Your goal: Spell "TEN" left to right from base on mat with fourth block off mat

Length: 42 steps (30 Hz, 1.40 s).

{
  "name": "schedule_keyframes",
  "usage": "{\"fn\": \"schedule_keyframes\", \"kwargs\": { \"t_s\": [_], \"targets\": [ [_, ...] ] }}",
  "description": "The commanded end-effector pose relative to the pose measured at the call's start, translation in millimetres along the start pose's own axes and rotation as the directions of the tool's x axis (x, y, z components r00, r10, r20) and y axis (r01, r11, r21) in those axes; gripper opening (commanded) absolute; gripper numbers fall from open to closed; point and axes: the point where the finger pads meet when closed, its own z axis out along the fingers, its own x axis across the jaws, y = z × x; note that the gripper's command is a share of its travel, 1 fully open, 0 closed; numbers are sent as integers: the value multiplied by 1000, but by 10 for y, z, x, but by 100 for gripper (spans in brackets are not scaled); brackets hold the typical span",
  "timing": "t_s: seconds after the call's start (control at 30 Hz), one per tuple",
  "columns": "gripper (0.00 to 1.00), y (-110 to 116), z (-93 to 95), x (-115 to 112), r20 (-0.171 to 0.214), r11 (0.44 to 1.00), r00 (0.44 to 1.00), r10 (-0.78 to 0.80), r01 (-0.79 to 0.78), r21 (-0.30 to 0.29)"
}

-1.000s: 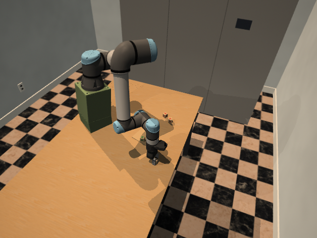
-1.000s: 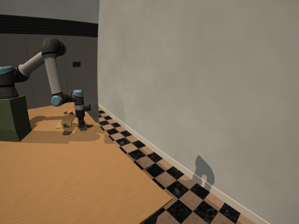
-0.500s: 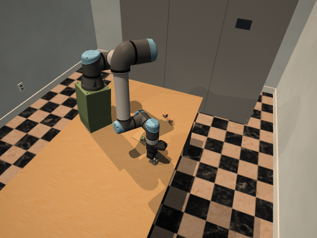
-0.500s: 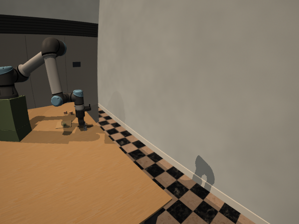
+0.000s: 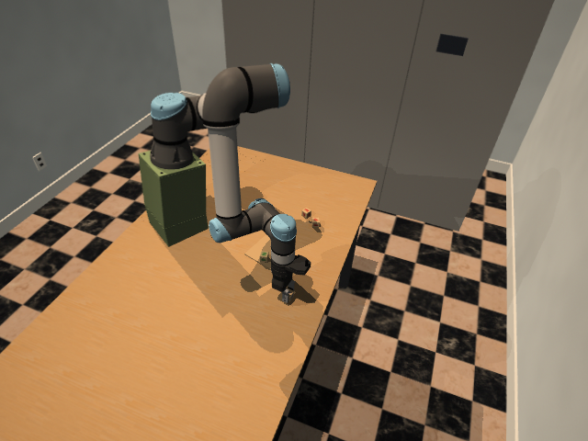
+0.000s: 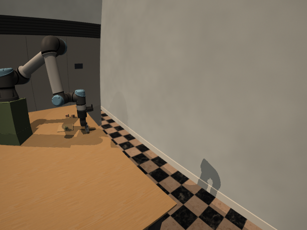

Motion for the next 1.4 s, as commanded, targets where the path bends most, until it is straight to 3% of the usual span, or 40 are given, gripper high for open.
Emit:
{"fn": "schedule_keyframes", "kwargs": {
  "t_s": [0.0,0.23,0.43,1.37],
  "targets": [
    [57,-7,-206,3,-1,1000,1000,0,0,2],
    [57,-6,-602,3,-1,1000,1000,0,0,2],
    [57,-6,-779,2,-1,1000,1000,0,0,2],
    [57,5,-795,-41,-1,999,999,-42,42,2]
  ]
}}
